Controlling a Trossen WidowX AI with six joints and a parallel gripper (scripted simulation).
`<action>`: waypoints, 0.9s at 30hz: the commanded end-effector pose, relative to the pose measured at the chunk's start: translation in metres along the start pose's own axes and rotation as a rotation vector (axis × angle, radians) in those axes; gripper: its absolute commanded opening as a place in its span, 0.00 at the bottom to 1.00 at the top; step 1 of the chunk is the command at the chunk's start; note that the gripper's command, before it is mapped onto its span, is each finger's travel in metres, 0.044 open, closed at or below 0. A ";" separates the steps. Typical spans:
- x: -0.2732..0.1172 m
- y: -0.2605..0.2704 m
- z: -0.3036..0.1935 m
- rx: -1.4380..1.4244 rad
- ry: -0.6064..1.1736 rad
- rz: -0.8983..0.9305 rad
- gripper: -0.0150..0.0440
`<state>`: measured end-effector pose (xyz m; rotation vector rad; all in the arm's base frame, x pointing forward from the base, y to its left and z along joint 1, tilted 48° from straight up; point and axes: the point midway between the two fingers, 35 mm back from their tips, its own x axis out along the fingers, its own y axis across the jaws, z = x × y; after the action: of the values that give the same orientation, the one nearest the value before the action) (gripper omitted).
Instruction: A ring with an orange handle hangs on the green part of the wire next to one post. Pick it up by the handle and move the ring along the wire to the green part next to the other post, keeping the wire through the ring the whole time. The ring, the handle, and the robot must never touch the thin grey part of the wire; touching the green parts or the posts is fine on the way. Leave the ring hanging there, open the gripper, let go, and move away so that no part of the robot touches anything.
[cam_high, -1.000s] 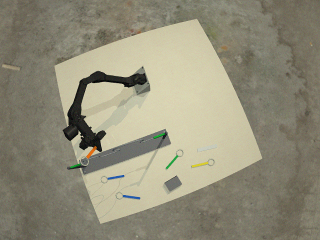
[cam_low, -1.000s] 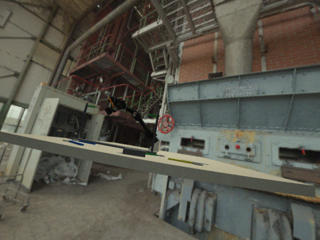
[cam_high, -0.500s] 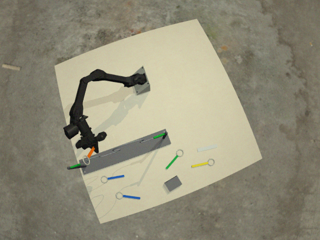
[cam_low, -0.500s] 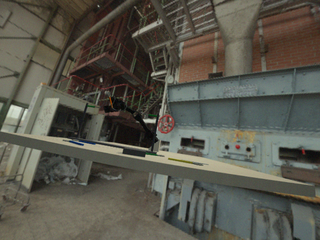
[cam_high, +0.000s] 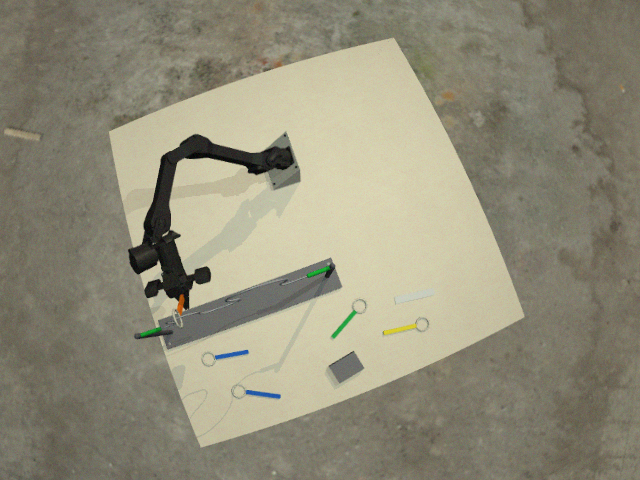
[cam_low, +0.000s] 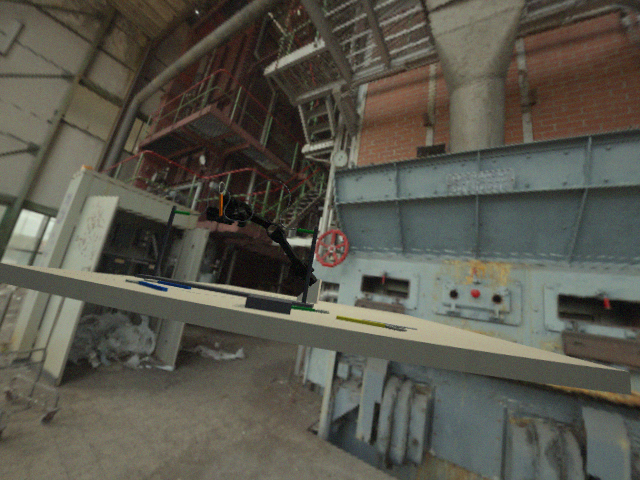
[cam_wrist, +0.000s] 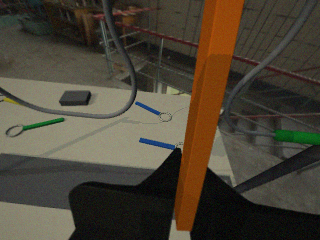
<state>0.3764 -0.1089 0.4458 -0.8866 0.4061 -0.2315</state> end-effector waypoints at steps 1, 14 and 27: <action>-0.001 -0.006 0.000 -0.079 -0.008 -0.048 0.00; -0.002 -0.024 0.004 -0.320 -0.034 -0.196 0.00; -0.005 -0.041 0.012 -0.561 -0.062 -0.341 0.00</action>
<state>0.3776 -0.1240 0.4813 -1.4471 0.2800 -0.3952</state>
